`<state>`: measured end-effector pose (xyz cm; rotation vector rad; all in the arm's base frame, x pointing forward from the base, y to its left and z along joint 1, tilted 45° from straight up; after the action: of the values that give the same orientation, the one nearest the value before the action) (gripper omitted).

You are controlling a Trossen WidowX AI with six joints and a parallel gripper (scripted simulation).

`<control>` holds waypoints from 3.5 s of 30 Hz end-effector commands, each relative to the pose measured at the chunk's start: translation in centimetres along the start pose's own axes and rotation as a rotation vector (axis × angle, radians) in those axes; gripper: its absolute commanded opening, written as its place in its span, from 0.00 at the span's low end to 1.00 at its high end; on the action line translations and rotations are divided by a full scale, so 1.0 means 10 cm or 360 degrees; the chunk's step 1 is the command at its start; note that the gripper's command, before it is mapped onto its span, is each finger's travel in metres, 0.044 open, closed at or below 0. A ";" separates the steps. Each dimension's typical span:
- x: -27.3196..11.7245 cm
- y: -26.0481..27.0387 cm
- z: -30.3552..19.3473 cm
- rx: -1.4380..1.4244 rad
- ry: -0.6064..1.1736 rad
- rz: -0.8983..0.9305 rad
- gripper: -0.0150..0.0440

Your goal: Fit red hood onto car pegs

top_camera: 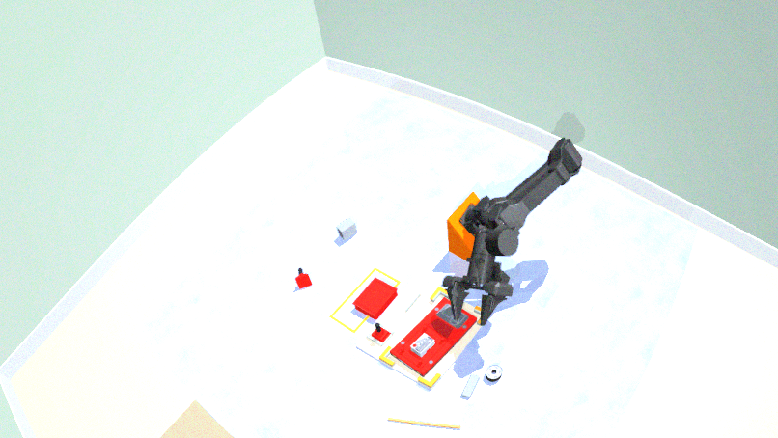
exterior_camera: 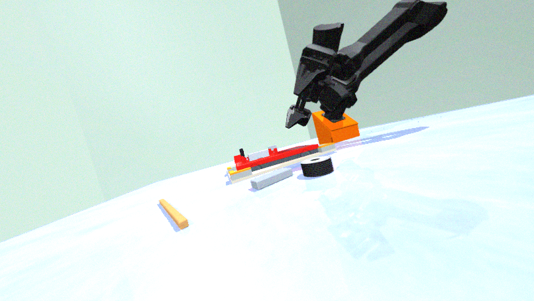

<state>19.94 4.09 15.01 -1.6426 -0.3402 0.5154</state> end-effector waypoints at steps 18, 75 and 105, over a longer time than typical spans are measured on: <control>0.25 0.32 -0.73 0.1185 0.0277 0.0734 1.00; -0.03 1.85 -1.88 0.3874 0.1208 0.1831 1.00; 0.07 1.98 -1.76 0.3874 0.1207 0.1831 1.00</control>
<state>28.16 -13.43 -3.06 0.6764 1.4232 0.5264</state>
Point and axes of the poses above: the point midway between the two fingers, 35 mm back from their tips, its own x axis out along the fingers, its own y axis across the jaws, z = x × y, the point moved 5 cm from there along -x, back along the fingers, and after that the axes turned 4 degrees about x, right-handed, at the moved point
